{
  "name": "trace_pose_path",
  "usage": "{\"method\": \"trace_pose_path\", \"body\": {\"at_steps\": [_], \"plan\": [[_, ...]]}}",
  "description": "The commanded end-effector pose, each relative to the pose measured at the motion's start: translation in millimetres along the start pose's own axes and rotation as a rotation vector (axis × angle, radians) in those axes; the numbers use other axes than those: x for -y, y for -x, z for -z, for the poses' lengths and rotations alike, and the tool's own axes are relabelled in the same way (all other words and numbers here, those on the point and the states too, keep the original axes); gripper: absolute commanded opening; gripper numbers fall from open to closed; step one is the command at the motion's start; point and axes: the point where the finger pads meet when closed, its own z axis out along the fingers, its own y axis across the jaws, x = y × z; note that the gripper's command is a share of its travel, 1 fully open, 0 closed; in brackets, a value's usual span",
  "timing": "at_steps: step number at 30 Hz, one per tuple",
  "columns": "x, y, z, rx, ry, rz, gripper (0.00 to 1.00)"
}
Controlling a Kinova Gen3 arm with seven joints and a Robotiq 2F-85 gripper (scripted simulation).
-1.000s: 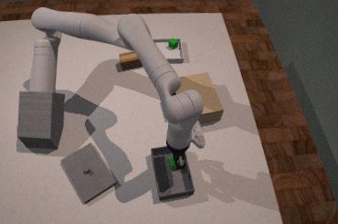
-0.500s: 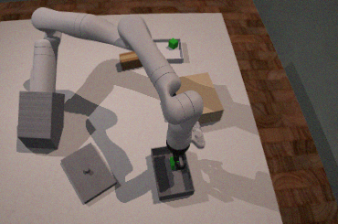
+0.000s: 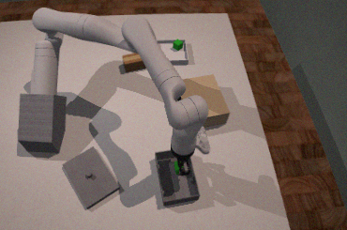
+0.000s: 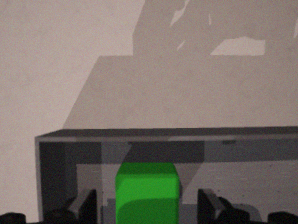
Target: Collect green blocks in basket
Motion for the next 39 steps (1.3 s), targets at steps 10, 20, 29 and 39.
{"method": "trace_pose_path", "body": {"at_steps": [10,20,29,39], "plan": [[-0.3,-0.5,-5.0,-0.002,0.002,0.0,0.66],[-0.3,-0.5,-8.4,-0.002,0.002,0.0,0.66],[-0.3,-0.5,-9.5,-0.002,0.002,0.0,0.66],[-0.3,-0.5,-9.5,-0.002,0.002,0.0,0.66]]}}
